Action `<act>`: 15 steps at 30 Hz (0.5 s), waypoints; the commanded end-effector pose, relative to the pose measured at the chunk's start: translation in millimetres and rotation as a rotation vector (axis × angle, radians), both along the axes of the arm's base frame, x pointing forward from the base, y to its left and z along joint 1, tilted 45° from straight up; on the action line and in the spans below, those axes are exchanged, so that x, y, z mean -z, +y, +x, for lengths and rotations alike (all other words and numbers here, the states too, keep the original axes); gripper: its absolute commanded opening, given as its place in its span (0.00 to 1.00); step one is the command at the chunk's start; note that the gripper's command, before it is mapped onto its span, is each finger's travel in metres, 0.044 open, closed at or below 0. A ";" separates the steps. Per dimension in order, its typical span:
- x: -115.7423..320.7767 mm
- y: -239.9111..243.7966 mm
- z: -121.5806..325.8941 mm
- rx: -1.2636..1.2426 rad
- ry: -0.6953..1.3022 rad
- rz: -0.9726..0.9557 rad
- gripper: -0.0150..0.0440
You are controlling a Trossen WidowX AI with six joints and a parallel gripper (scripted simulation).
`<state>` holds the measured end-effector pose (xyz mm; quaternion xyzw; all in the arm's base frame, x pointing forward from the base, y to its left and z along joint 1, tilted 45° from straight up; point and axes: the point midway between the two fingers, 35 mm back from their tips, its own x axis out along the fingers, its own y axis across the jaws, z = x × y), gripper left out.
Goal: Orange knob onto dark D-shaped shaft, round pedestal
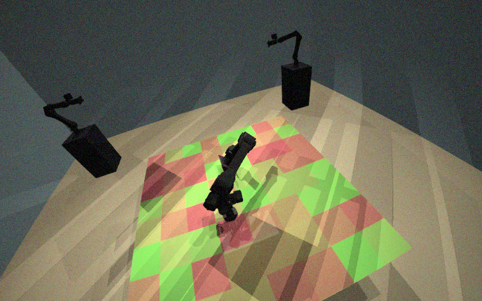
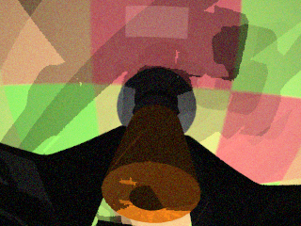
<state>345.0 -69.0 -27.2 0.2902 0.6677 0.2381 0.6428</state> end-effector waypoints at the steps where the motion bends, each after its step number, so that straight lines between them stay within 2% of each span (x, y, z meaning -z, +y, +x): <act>1: -0.7 -2.8 1.7 0.004 -0.005 0.001 0.25; 15: 0.5 0.2 1.5 0.004 -0.005 0.001 0.25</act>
